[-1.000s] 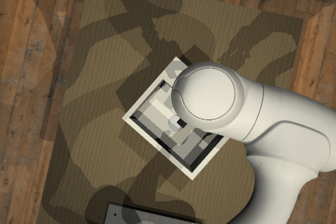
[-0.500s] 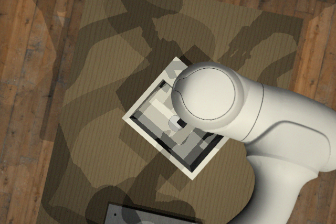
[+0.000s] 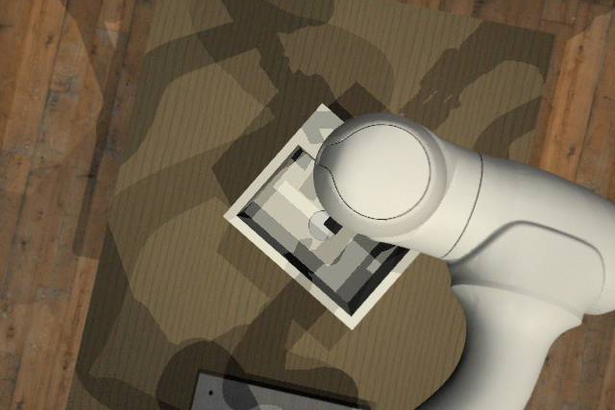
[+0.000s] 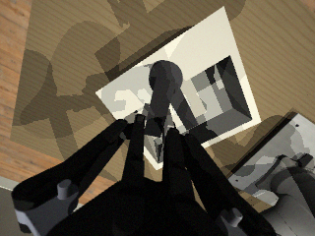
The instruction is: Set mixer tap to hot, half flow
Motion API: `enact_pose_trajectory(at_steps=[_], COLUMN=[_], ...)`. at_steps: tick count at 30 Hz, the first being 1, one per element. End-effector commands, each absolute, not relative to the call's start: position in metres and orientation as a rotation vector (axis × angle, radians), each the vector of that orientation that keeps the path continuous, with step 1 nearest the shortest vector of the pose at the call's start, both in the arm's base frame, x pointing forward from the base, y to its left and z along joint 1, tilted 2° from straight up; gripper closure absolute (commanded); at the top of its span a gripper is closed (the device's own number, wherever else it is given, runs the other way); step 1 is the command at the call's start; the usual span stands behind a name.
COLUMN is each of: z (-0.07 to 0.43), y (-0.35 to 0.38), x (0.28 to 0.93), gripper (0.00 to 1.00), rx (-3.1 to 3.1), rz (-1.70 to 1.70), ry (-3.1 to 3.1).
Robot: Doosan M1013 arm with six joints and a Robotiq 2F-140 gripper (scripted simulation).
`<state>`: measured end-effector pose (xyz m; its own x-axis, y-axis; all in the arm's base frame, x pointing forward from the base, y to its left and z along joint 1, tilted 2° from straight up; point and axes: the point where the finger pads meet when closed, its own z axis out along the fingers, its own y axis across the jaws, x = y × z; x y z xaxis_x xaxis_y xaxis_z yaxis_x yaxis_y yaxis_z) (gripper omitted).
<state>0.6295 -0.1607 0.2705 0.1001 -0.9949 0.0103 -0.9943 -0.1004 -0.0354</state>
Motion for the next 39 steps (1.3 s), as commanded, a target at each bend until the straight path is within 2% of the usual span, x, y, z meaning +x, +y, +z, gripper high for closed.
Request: enact_pose_trajectory(at_steps=[1, 39], z=[0.2706, 0.2788], y=[-0.1607, -0.1641], x=[0.6294, 0.6295], gripper=[1.0, 1.0], rx=[-2.315, -2.315], rz=[-0.049, -0.049], ry=[2.094, 2.094])
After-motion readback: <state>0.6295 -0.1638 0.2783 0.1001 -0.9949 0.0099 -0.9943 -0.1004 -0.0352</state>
